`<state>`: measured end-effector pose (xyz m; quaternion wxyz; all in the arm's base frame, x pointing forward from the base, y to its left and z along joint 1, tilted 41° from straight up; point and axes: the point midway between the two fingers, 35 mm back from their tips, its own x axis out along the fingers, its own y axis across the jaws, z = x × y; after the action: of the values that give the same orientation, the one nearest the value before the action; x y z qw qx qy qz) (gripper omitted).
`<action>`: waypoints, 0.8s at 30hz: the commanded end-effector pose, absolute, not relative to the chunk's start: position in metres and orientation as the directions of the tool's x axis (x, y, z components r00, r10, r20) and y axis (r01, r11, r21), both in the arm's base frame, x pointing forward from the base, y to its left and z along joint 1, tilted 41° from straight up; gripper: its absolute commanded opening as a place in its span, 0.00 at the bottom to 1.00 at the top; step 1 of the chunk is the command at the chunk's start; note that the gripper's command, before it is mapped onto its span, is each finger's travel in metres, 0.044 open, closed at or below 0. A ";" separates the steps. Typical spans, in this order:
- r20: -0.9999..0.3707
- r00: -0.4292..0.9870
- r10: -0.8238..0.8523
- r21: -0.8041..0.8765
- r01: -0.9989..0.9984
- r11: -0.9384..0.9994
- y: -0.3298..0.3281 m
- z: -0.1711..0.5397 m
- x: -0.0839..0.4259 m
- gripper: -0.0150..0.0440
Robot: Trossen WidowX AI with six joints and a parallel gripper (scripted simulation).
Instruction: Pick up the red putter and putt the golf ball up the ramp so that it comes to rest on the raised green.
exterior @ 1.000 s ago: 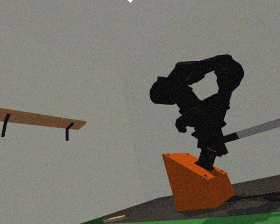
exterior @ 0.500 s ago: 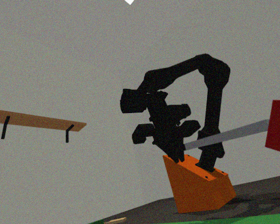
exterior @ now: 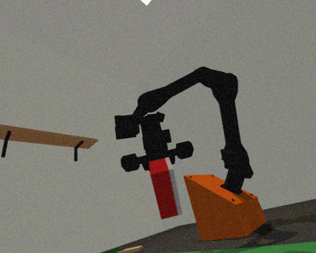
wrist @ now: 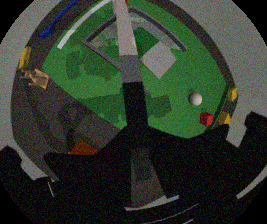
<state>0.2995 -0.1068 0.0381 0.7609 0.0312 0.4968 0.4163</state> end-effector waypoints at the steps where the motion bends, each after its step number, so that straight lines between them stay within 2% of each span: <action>1: -0.741 0.165 0.651 0.494 -0.522 0.695 -0.127 0.026 0.297 0.25; 24: -0.770 0.127 0.625 0.633 0.038 0.773 -0.236 -0.079 0.237 0.25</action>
<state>0.2451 -0.2237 -0.0672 0.7089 0.2450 0.6196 0.2313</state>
